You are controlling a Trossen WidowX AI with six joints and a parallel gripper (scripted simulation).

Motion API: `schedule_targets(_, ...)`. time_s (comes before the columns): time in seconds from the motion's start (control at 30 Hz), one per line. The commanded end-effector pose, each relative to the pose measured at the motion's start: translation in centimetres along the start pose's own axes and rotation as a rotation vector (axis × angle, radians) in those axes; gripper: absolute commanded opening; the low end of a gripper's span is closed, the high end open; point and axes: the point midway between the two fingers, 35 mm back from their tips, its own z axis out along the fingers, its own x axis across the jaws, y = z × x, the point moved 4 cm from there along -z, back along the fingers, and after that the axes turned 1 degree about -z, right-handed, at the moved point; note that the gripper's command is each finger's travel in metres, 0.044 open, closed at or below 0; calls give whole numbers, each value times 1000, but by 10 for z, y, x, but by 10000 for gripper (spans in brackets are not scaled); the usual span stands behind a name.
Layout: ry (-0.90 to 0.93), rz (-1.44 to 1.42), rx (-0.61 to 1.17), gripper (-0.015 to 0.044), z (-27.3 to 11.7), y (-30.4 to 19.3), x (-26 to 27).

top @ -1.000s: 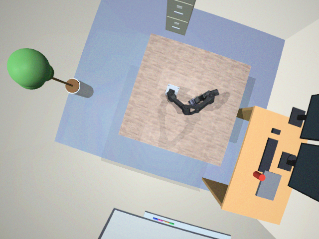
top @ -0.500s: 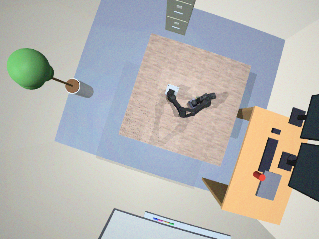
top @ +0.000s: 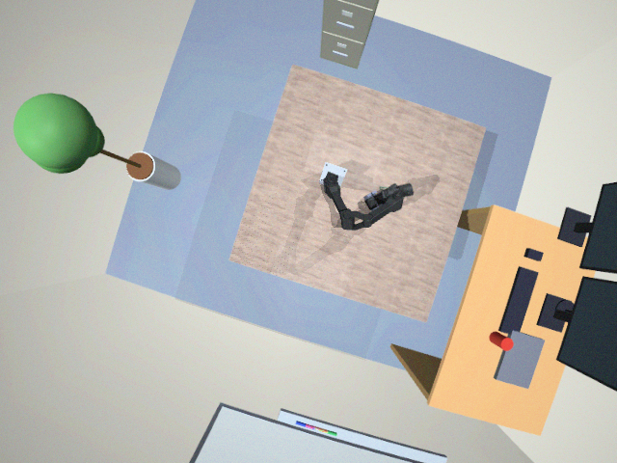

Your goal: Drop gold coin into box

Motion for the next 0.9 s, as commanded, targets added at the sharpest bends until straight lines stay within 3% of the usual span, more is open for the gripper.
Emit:
schedule_targets(0.0,-1,-1,0,0,0,0,2)
schedule_targets(0.87,0,-9,2,0,0,1,-3)
